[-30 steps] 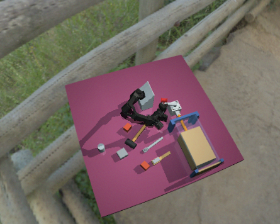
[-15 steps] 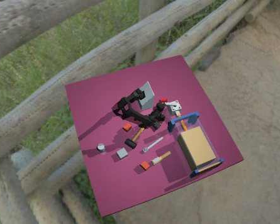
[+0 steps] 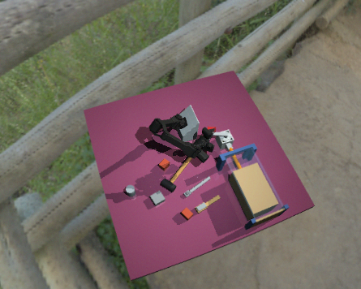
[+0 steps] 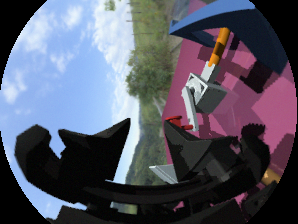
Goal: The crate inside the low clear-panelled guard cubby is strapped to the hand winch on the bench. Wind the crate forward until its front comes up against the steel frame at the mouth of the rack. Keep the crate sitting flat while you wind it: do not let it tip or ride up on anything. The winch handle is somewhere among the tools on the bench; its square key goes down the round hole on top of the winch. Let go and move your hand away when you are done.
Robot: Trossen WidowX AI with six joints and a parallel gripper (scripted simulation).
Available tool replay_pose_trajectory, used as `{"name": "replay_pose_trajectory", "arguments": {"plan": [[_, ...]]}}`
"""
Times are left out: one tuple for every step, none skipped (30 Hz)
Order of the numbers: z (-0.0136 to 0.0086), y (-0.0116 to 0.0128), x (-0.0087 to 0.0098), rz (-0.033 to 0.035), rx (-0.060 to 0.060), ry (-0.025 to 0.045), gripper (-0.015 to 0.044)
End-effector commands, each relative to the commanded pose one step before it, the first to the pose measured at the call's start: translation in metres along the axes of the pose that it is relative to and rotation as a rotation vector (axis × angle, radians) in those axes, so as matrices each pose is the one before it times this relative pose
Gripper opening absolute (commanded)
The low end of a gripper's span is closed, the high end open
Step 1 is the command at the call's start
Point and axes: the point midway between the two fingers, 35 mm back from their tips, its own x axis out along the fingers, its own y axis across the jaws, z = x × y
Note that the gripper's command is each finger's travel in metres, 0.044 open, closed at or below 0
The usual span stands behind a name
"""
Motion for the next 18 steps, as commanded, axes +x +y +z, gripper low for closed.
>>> {"name": "replay_pose_trajectory", "arguments": {"plan": [[-0.00002,0.00012,-0.00001,-0.00090,-0.0047,-0.00024,0.0240],[0.00000,0.00000,0.00000,0.00000,0.0000,0.00000,0.0240],[0.00000,0.00000,0.00000,0.00000,0.0000,0.00000,0.0240],[0.00000,0.00000,0.00000,0.00000,0.0000,0.00000,0.0240],[0.00000,0.00000,0.00000,0.00000,0.0000,0.00000,0.0240],[0.00000,0.00000,0.00000,0.00000,0.0000,0.00000,0.0240],[0.00000,0.00000,0.00000,0.00000,0.0000,0.00000,0.0240],[0.00006,0.00005,0.00068,-0.00469,-0.0010,0.00383,0.0266],[0.00020,0.00015,0.00203,-0.01411,-0.0031,0.01140,0.0292],[0.00034,0.00029,0.00335,-0.02368,-0.0053,0.01874,0.0319],[0.00053,0.00051,0.00464,-0.03349,-0.0079,0.02567,0.0345],[0.00077,0.00084,0.00587,-0.04364,-0.0109,0.03201,0.0371],[0.00108,0.00133,0.00700,-0.05420,-0.0143,0.03756,0.0398],[0.00141,0.00190,0.00758,-0.06172,-0.0174,0.03991,0.0424],[0.00149,0.00216,0.00665,-0.05731,-0.0170,0.03442,0.0440],[0.00138,0.00209,0.00524,-0.04781,-0.0148,0.02684,0.0440],[0.00077,0.00142,0.00355,-0.04203,-0.0091,0.02315,0.0440],[0.00067,0.00153,0.00366,-0.05422,-0.0093,0.02882,0.0440]]}}
